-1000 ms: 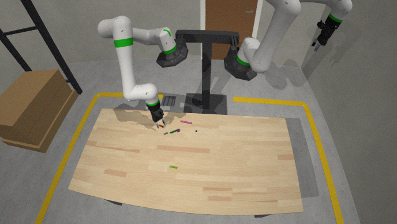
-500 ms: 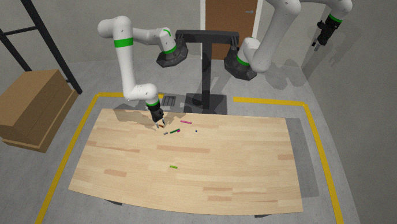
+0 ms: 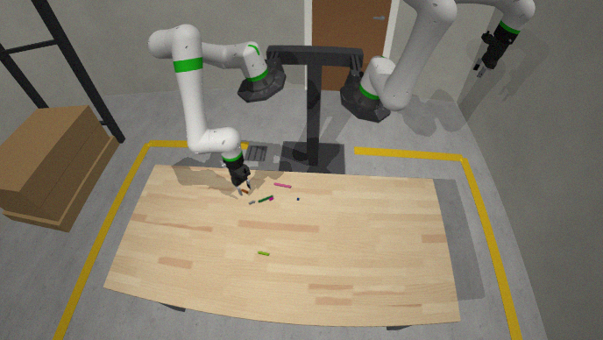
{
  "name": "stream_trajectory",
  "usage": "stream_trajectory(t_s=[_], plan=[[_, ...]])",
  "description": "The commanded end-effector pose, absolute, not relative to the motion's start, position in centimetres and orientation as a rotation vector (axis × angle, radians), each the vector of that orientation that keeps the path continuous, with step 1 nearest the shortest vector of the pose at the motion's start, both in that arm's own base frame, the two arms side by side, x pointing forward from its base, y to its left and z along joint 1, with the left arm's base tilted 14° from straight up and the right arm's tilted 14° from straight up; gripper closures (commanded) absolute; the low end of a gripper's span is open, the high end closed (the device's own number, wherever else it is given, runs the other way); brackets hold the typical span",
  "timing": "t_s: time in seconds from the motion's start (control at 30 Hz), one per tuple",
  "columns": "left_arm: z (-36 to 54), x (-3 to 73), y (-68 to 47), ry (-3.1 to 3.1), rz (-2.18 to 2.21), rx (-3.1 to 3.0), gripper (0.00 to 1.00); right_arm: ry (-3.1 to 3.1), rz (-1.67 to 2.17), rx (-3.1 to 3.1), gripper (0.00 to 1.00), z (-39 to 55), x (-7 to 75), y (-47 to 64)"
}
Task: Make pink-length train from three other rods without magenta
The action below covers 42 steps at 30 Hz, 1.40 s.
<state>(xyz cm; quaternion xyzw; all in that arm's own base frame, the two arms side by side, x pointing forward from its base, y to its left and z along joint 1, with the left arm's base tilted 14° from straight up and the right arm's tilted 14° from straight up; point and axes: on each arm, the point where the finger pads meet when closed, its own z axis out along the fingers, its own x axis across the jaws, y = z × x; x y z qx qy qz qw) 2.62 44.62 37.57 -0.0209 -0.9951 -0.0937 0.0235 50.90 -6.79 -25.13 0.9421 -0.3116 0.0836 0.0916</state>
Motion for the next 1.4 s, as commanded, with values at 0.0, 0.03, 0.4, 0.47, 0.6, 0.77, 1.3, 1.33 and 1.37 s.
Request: stream_trajectory(t_s=[0.0, 0.03, 0.4, 0.47, 0.6, 0.77, 1.3, 1.33, 1.37], plan=[[37.7, 2.6, 44.6, -3.080, -0.293, -0.065, 0.00, -0.687, 0.221, 2.859, 0.00, -25.1, 51.4, -6.2], [37.7, 2.6, 44.6, -3.080, -0.293, -0.065, 0.00, -0.642, 0.216, 2.867, 0.00, -25.1, 51.5, -6.1], [37.7, 2.6, 44.6, -3.080, -0.293, -0.065, 0.00, -0.179, 0.167, 2.914, 0.00, -25.1, 52.2, -5.1], [37.7, 2.6, 44.6, -3.080, -0.293, -0.065, 0.00, -0.097, 0.158, 2.916, 0.00, -25.1, 52.3, -4.9], [37.7, 2.6, 44.6, -3.080, -0.293, -0.065, 0.00, 0.072, 0.139, 2.912, 0.00, -25.1, 52.5, -4.6], [37.7, 2.6, 44.6, -3.080, -0.293, -0.065, 0.00, 0.282, 0.114, 2.894, 0.00, -25.0, 52.8, -4.2], [37.7, 2.6, 44.6, -3.080, -0.293, -0.065, 0.00, 0.829, 0.048, 2.779, 0.00, -24.8, 53.6, -3.3], [37.7, 2.6, 44.6, -3.080, -0.293, -0.065, 0.00, 0.829, 0.048, 2.779, 0.46, -24.8, 53.6, -3.3], [37.7, 2.6, 44.6, -3.080, -0.293, -0.065, 0.00, 0.829, 0.048, 2.779, 0.46, -24.8, 53.6, -3.3]])
